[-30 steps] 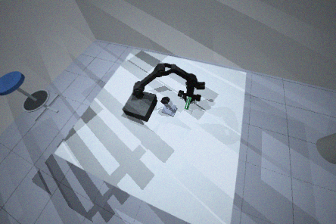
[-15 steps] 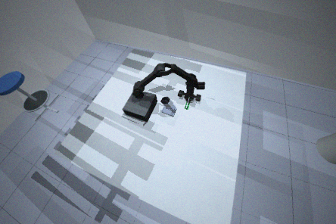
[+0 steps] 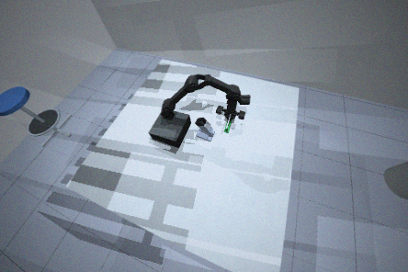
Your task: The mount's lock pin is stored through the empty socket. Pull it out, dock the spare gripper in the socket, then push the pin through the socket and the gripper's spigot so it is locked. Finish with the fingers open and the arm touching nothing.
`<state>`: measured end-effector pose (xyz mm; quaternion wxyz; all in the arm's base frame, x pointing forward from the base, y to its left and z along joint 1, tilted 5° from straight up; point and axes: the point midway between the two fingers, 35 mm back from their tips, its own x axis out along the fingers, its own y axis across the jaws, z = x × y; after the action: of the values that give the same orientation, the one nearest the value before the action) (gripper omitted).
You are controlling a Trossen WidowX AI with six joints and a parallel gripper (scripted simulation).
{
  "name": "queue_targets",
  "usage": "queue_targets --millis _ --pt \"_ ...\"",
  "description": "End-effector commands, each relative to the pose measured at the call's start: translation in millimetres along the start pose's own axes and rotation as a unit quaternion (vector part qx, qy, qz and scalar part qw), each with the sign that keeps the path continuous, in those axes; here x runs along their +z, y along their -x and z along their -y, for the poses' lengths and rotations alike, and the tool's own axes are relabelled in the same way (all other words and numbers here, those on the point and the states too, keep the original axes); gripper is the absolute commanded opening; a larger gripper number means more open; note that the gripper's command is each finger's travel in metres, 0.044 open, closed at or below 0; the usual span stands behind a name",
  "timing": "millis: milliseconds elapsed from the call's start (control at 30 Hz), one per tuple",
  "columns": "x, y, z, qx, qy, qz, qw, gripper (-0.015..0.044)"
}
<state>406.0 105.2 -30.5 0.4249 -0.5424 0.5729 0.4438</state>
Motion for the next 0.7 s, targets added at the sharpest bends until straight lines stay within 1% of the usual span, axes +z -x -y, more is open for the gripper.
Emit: queue_targets --millis 0,100,167,500,533,667 --pt "-6.0 19.5 -0.1 -0.002 0.001 -0.002 1.000 0.0000" --pt "-7.8 25.6 -0.6 -0.002 0.001 -0.002 1.000 0.0000" --pt "-5.0 19.3 0.0 -0.002 -0.001 0.001 1.000 0.0006" --pt "-5.2 19.6 0.3 0.003 -0.025 0.001 1.000 0.0000" --pt "-5.1 19.2 -0.2 -0.001 -0.009 0.000 1.000 0.0006" --pt "-5.8 22.2 -8.0 0.000 -0.012 0.001 1.000 0.0000"
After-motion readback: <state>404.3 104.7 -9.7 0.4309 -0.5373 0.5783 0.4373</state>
